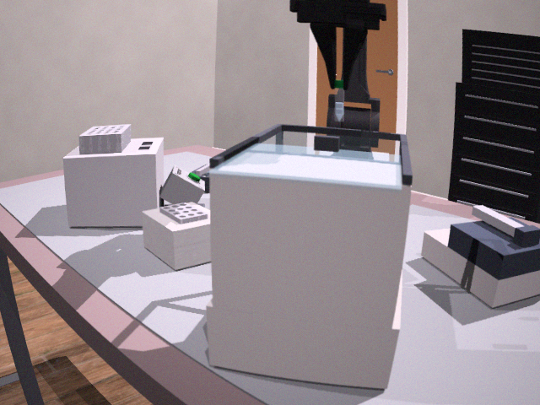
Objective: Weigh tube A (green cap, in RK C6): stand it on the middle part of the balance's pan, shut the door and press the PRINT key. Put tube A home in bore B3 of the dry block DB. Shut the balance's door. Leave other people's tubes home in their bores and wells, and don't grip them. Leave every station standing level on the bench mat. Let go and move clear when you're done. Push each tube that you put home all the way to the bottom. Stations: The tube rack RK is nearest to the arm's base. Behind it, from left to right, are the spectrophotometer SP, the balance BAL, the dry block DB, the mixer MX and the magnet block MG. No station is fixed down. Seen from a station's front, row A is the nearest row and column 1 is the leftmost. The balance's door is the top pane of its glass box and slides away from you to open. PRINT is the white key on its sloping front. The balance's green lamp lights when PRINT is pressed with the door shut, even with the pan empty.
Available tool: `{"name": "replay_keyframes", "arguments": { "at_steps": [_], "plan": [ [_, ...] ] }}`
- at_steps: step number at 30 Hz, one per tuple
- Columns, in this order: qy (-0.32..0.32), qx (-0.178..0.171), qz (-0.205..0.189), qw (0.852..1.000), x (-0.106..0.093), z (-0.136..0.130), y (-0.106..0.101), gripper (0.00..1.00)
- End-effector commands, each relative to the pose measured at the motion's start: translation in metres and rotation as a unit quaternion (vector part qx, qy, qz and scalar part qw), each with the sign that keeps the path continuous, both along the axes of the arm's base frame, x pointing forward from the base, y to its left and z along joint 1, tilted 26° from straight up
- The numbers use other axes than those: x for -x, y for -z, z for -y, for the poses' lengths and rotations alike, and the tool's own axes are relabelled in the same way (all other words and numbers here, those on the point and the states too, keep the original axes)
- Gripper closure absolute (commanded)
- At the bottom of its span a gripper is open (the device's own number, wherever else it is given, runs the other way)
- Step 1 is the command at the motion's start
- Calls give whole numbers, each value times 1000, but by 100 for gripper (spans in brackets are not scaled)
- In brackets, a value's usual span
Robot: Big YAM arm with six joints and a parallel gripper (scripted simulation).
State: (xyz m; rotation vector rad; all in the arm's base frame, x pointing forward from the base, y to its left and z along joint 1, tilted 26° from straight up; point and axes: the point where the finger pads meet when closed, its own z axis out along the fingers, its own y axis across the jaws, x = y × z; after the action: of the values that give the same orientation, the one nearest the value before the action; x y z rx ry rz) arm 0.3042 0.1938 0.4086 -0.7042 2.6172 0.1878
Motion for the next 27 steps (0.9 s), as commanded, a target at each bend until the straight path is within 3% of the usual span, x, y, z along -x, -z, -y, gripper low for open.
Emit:
{"name": "replay_keyframes", "arguments": {
  "at_steps": [1,8,9,15,18,22,24,27],
  "plan": [
    [-9,-19,31,999,1,-2,-35,91],
    [-9,-19,31,999,1,-2,-35,91],
    [14,-35,48,998,-5,8,-46,91],
    [50,-26,17,998,-35,32,-2,91],
    [86,-46,38,995,-43,56,-11,91],
    [123,-60,45,990,-62,85,-6,91],
    [123,-60,45,990,-62,85,-6,91],
    [152,-61,13,986,-76,99,21,91]
  ]
}}
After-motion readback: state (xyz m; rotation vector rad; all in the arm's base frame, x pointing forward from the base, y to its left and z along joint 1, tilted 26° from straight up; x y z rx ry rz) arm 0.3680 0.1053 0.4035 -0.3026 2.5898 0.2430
